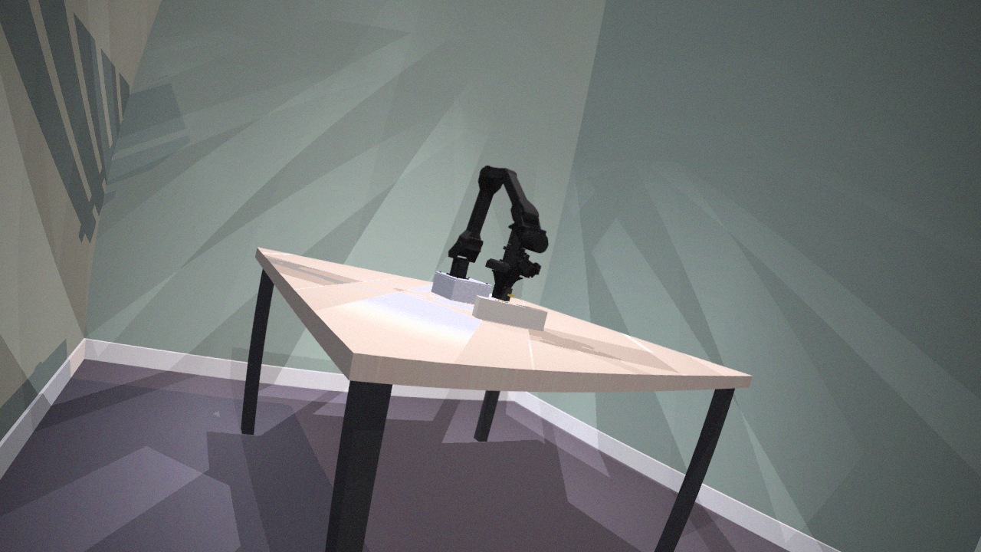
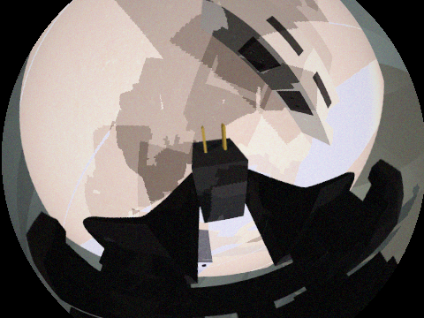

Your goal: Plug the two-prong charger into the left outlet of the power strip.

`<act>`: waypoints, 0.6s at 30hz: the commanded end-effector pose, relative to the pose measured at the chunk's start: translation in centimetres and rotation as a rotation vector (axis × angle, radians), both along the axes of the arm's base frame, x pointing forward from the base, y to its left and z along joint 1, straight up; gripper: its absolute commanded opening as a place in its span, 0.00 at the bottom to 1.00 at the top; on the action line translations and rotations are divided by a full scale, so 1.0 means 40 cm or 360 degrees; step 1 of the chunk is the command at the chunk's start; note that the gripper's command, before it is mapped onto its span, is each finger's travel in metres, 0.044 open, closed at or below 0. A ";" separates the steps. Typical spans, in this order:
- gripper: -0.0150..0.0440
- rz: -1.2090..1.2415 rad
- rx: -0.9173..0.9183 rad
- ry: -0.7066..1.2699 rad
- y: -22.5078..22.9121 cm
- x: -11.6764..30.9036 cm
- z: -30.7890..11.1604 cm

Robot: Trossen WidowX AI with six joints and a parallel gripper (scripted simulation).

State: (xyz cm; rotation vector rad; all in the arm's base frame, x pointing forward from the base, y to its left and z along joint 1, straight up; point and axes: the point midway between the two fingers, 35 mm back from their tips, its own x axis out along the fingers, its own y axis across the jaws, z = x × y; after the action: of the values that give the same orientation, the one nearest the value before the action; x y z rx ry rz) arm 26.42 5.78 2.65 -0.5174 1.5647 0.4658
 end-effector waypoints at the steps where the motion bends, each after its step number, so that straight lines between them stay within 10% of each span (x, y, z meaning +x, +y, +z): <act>1: 0.25 -0.0046 0.0007 -0.0004 0.003 0.001 0.006; 18: 0.25 -0.0418 0.0016 -0.0013 0.024 0.012 -0.029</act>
State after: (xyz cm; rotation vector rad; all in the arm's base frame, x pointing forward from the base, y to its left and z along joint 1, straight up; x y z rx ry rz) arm 26.86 6.44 1.90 -0.3432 1.5875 0.3048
